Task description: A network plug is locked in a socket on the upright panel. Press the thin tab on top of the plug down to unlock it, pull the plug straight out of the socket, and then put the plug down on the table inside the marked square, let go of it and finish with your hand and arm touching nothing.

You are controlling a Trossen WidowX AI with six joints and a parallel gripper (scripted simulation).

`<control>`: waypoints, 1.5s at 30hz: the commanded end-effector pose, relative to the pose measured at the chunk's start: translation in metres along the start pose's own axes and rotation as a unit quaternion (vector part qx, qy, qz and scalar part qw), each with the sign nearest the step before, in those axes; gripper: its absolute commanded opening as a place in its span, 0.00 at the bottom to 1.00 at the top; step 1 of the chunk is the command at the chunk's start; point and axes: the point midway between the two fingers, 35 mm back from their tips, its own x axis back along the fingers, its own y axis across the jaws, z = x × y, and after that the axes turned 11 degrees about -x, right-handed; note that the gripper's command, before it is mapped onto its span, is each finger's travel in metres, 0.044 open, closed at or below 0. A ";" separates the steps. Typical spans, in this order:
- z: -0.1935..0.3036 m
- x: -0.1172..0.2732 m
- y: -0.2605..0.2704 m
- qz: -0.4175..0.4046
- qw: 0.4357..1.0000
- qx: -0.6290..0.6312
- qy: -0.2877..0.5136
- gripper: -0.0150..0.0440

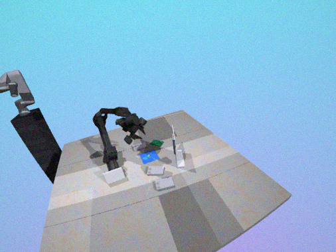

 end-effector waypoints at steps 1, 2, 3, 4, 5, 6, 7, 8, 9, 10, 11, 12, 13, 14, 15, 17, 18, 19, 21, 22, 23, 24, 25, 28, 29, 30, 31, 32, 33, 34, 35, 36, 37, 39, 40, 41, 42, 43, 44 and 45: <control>0.001 0.007 -0.004 -0.003 1.000 -0.005 -0.001 0.52; 0.000 0.009 -0.005 -0.003 1.000 -0.005 -0.001 0.52; 0.000 0.011 -0.007 -0.003 1.000 -0.006 -0.002 0.52; -0.001 0.014 -0.008 -0.002 1.000 -0.007 -0.002 0.52; -0.001 0.016 -0.009 -0.002 1.000 -0.008 -0.003 0.52; -0.001 0.018 -0.010 -0.002 1.000 -0.009 -0.003 0.52; -0.002 0.021 -0.012 -0.002 1.000 -0.009 -0.004 0.52; -0.002 0.023 -0.013 -0.001 1.000 -0.010 -0.004 0.52; -0.003 0.025 -0.014 -0.001 1.000 -0.011 -0.005 0.52; -0.004 0.028 -0.015 -0.001 1.000 -0.012 -0.005 0.52; -0.004 0.030 -0.017 0.000 1.000 -0.013 -0.006 0.52; -0.005 0.032 -0.017 0.000 1.000 -0.013 -0.006 0.52; -0.005 0.033 -0.018 0.000 1.000 -0.014 -0.007 0.52; -0.005 0.034 -0.018 0.000 1.000 -0.014 -0.007 0.52; -0.005 0.034 -0.018 0.000 1.000 -0.014 -0.007 0.56; -0.005 0.034 -0.018 0.000 1.000 -0.014 -0.007 0.65; -0.005 0.034 -0.018 0.000 1.000 -0.014 -0.007 0.70; -0.005 0.034 -0.018 0.000 1.000 -0.014 -0.007 0.74; -0.005 0.034 -0.018 0.000 1.000 -0.014 -0.007 0.83; -0.005 0.034 -0.018 0.000 1.000 -0.014 -0.007 0.87; -0.005 0.034 -0.018 0.000 1.000 -0.014 -0.007 0.92; -0.005 0.034 -0.018 0.000 1.000 -0.014 -0.007 0.96; -0.005 0.034 -0.018 0.000 1.000 -0.014 -0.007 1.00; -0.005 0.034 -0.018 0.000 1.000 -0.014 -0.007 1.00; -0.005 0.034 -0.018 0.000 1.000 -0.014 -0.007 1.00; -0.005 0.034 -0.018 0.000 1.000 -0.014 -0.007 1.00; -0.005 0.034 -0.018 0.000 1.000 -0.014 -0.007 1.00; -0.005 0.034 -0.018 0.000 1.000 -0.014 -0.007 1.00; -0.005 0.034 -0.018 0.000 1.000 -0.014 -0.007 1.00; -0.005 0.034 -0.018 0.000 1.000 -0.014 -0.007 1.00; -0.005 0.034 -0.018 0.000 1.000 -0.014 -0.007 1.00; -0.005 0.034 -0.018 0.000 1.000 -0.014 -0.007 1.00; -0.005 0.034 -0.018 0.000 1.000 -0.014 -0.007 1.00; -0.005 0.034 -0.018 0.000 1.000 -0.014 -0.007 1.00; -0.005 0.034 -0.018 0.000 1.000 -0.014 -0.007 1.00; -0.005 0.034 -0.018 0.000 1.000 -0.014 -0.007 1.00; -0.005 0.034 -0.018 0.000 1.000 -0.014 -0.007 1.00; -0.005 0.034 -0.018 0.000 1.000 -0.014 -0.007 1.00; -0.005 0.034 -0.018 0.000 1.000 -0.014 -0.007 1.00; -0.005 0.034 -0.018 0.000 1.000 -0.014 -0.007 1.00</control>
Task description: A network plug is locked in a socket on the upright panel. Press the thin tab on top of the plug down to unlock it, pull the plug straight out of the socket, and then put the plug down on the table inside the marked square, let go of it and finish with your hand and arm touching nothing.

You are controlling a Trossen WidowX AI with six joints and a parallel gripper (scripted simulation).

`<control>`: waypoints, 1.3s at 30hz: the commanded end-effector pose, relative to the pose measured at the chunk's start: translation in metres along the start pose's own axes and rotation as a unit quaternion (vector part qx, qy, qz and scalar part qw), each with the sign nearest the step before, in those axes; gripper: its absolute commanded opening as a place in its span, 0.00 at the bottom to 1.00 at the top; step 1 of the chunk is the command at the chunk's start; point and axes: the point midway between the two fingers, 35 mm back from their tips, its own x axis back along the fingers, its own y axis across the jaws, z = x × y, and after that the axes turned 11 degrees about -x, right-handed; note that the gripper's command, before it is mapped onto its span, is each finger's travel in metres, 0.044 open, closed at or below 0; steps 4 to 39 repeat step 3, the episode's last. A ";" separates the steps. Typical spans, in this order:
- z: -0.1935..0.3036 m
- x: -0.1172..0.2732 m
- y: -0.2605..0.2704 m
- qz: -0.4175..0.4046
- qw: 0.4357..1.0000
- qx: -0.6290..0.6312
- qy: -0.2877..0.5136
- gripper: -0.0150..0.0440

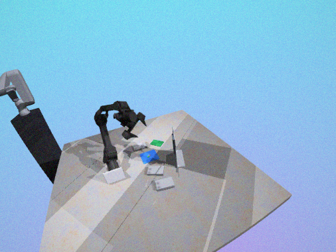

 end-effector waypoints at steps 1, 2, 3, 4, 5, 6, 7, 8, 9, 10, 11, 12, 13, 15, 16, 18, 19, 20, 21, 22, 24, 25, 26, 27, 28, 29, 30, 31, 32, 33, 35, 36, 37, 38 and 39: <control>0.001 0.000 0.001 -0.003 1.000 0.000 0.001 1.00; 0.001 0.000 0.001 -0.003 1.000 0.000 0.001 1.00; 0.001 0.000 0.001 -0.003 1.000 0.000 0.001 1.00; 0.001 0.000 0.001 -0.003 1.000 0.000 0.001 1.00; 0.001 0.000 0.001 -0.003 1.000 0.000 0.001 1.00; 0.001 0.000 0.001 -0.003 1.000 0.000 0.001 1.00; 0.001 0.000 0.001 -0.003 1.000 0.000 0.001 1.00; 0.001 0.000 0.001 -0.003 1.000 0.000 0.001 1.00; 0.001 0.000 0.001 -0.003 1.000 0.000 0.001 1.00; 0.001 0.000 0.001 -0.003 1.000 0.000 0.001 1.00; 0.001 0.000 0.001 -0.003 1.000 0.000 0.001 1.00; 0.001 0.000 0.001 -0.003 1.000 0.000 0.001 1.00; 0.001 0.000 0.001 -0.003 1.000 0.000 0.001 1.00; 0.001 0.000 0.001 -0.003 1.000 0.000 0.001 1.00; 0.001 0.000 0.001 -0.003 1.000 0.000 0.001 1.00; 0.001 0.000 0.001 -0.003 1.000 0.000 0.001 1.00; 0.001 0.000 0.001 -0.003 1.000 0.000 0.001 1.00; 0.001 0.000 0.001 -0.003 1.000 0.000 0.001 1.00; 0.001 0.000 0.001 -0.003 1.000 0.000 0.001 1.00; 0.001 0.000 0.001 -0.003 1.000 0.000 0.001 1.00; 0.001 0.000 0.001 -0.003 1.000 0.000 0.001 1.00; 0.001 0.000 0.001 -0.003 1.000 0.000 0.001 1.00; 0.001 0.000 0.001 -0.003 1.000 0.000 0.001 1.00; 0.001 0.000 0.001 -0.003 1.000 0.000 0.001 1.00; 0.001 0.000 0.001 -0.003 1.000 0.000 0.001 1.00; 0.001 0.000 0.001 -0.003 1.000 0.000 0.001 1.00; 0.001 0.000 0.001 -0.003 1.000 0.000 0.001 1.00; 0.001 0.000 0.001 -0.003 1.000 0.000 0.001 1.00; 0.001 0.000 0.001 -0.003 1.000 0.000 0.001 1.00; 0.001 0.000 0.001 -0.003 1.000 0.000 0.001 1.00; 0.001 0.000 0.001 -0.003 1.000 0.000 0.001 1.00; 0.001 0.000 0.001 -0.003 1.000 0.000 0.001 1.00; 0.001 0.000 0.001 -0.003 1.000 0.000 0.001 1.00; 0.001 0.000 0.001 -0.003 1.000 0.000 0.001 1.00; 0.001 0.000 0.001 -0.003 1.000 0.000 0.001 1.00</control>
